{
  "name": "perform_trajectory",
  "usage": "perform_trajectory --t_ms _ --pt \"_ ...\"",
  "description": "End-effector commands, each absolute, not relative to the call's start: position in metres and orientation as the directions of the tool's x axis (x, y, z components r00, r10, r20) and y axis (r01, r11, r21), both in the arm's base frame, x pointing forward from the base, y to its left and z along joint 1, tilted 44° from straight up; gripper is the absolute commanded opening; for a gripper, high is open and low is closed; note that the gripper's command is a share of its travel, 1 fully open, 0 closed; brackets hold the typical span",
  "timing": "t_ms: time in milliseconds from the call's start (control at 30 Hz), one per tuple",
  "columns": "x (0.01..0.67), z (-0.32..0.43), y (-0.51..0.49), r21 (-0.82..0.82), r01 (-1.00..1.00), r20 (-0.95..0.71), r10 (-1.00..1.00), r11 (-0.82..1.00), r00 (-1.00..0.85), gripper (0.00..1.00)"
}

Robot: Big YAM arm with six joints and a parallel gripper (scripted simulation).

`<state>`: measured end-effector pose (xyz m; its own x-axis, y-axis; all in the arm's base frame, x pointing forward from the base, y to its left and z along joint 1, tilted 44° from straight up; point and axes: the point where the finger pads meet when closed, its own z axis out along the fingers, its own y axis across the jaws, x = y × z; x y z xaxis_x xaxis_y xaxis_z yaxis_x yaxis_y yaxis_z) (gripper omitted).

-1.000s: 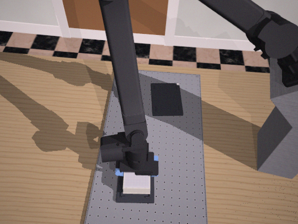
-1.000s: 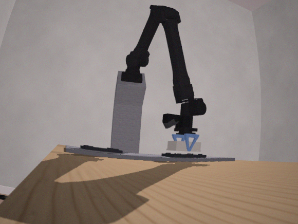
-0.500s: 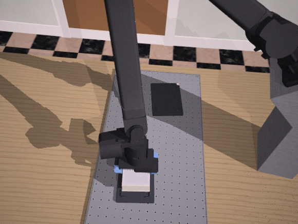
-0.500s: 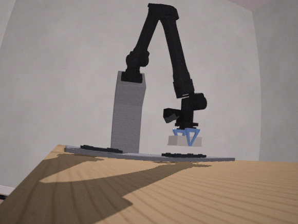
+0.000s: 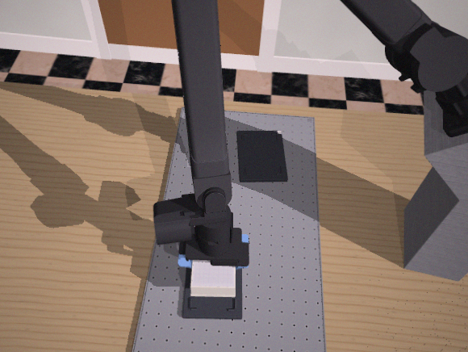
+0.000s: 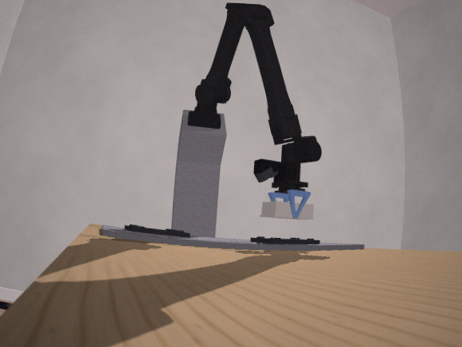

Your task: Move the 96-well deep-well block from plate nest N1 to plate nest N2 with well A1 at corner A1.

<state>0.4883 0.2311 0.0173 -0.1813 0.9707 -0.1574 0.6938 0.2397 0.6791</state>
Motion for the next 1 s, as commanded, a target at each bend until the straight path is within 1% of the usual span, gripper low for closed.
perform_trajectory --t_ms 0,500,967 --pt "0.477 0.034 0.239 0.692 0.681 -0.148 0.971 0.238 -0.189 0.0" --pt "0.463 0.048 0.238 0.692 0.681 -0.148 0.97 0.239 -0.19 0.0" --pt "0.464 0.049 0.239 0.696 0.677 -0.148 0.97 0.24 -0.192 0.0"
